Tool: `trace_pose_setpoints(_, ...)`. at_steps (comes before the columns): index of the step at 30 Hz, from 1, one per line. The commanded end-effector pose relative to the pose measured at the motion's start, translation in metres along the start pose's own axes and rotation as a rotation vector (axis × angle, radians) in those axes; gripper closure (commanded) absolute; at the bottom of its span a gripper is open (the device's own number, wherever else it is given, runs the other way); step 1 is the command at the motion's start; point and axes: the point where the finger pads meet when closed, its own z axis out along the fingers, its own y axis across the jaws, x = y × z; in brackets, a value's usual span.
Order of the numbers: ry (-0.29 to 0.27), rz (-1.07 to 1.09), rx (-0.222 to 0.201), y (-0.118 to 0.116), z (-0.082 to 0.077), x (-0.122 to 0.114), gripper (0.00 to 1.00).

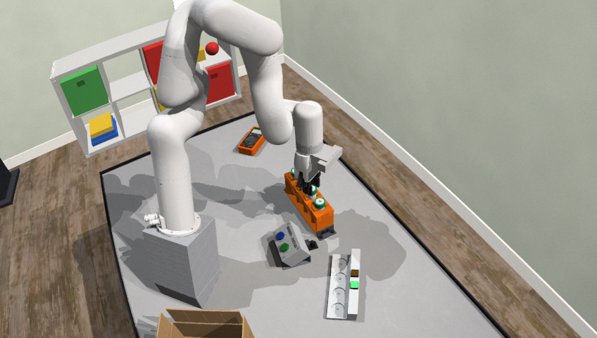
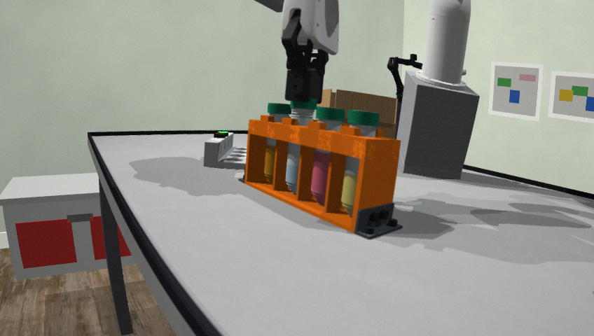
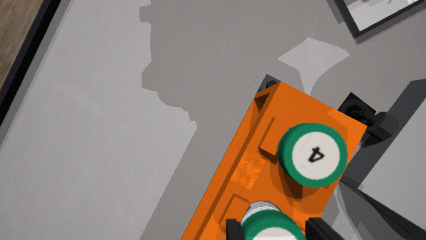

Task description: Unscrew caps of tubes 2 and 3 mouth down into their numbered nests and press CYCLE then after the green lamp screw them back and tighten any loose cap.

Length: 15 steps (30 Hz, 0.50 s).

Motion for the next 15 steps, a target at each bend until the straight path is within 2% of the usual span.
trace_pose_setpoints(1,0.003,0.0,0.002,-0.0012,0.0004,0.0012,1.0)
trace_pose_setpoints(15,0.003,0.0,0.002,-0.0012,0.0055,0.0012,1.0)
